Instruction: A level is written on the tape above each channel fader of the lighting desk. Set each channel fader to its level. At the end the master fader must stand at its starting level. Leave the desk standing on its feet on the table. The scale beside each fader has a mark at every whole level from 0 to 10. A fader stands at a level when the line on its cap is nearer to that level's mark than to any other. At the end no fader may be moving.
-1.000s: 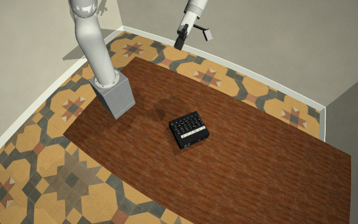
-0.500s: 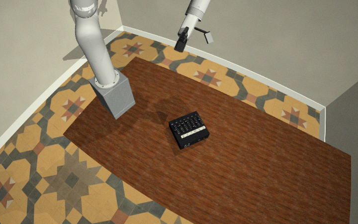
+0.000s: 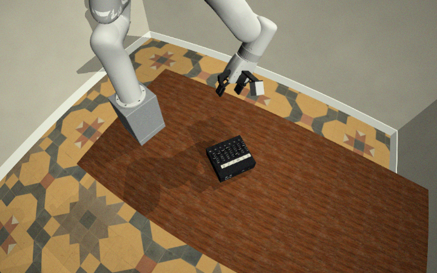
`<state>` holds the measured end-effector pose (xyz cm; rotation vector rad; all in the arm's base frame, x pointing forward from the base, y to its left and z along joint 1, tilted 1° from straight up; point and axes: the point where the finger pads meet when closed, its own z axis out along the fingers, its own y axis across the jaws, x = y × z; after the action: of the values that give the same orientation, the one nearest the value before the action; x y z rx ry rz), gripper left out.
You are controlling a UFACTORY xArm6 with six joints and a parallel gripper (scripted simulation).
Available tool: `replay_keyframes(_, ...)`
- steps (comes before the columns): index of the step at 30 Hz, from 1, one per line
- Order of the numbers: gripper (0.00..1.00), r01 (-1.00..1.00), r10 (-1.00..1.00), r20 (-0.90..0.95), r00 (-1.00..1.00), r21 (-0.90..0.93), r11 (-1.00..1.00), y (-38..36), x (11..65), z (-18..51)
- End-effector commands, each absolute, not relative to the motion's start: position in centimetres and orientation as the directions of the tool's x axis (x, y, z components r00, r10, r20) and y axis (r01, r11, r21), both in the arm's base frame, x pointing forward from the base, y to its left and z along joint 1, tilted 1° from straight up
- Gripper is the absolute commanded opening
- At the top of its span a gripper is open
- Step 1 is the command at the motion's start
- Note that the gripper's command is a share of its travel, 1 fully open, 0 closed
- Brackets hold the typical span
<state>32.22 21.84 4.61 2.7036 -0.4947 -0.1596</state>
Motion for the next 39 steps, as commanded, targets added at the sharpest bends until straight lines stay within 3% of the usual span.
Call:
replay_keyframes(1, 1.00, -0.555, -0.579, -0.007, 0.815, 0.277, -0.784, 20.0, 35.4, 2.0)
replay_keyframes(9, 1.00, -0.859, -0.865, 0.004, 0.502, 0.123, -0.497, 15.8, 39.6, -0.4)
replay_keyframes(12, 1.00, -0.859, -0.865, 0.004, 0.502, 0.123, -0.497, 15.8, 39.6, -0.4)
replay_keyframes(15, 1.00, -0.963, -0.964, -0.007, 0.265, 0.040, -0.265, 12.0, 42.2, -1.7)
replay_keyframes(19, 1.00, -0.991, -0.990, -0.018, 0.137, -0.002, -0.137, 10.2, 43.1, -2.1)
replay_keyframes(39, 1.00, -0.991, -0.991, -0.016, 0.131, -0.005, -0.131, 10.0, 43.2, -2.1)
